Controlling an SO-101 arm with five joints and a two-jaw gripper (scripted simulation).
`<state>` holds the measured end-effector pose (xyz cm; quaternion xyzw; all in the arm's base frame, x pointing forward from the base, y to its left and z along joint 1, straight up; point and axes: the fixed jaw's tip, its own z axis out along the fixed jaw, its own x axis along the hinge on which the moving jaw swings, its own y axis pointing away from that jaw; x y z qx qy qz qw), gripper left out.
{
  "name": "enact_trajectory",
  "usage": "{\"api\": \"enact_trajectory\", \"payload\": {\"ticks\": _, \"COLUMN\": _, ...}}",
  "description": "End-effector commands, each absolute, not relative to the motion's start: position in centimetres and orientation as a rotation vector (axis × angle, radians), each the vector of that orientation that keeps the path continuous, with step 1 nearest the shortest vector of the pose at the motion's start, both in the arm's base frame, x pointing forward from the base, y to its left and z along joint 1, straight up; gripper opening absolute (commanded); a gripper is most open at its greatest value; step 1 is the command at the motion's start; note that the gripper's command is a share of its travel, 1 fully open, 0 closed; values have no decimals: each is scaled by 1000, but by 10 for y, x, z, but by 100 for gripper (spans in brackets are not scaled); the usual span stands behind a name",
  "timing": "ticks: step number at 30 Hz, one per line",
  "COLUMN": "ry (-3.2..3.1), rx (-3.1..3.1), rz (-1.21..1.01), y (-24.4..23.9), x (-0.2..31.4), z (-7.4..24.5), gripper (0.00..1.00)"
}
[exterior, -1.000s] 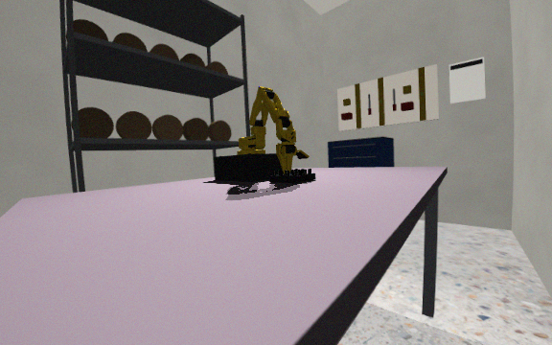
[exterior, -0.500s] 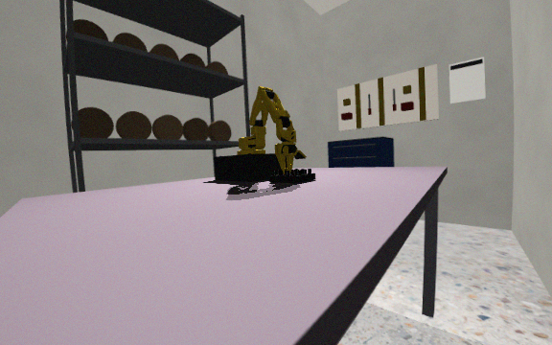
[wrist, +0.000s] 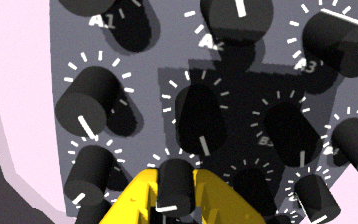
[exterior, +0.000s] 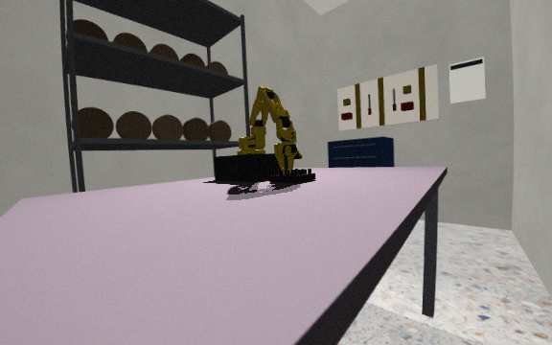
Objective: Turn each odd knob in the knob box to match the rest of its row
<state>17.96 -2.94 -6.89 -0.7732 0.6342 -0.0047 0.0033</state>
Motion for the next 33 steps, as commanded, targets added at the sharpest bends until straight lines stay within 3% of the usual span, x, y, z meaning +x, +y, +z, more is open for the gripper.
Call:
{"api": "enact_trajectory", "payload": {"ticks": 1, "ry": 1924, "rx": -2485, "rz": 3, "y": -29, "x": 178, "z": -70, "gripper": 1}}
{"api": "enact_trajectory", "payload": {"ticks": 33, "ry": 1266, "rx": -2876, "rz": 4, "y": -32, "x": 179, "z": -70, "gripper": 1}}
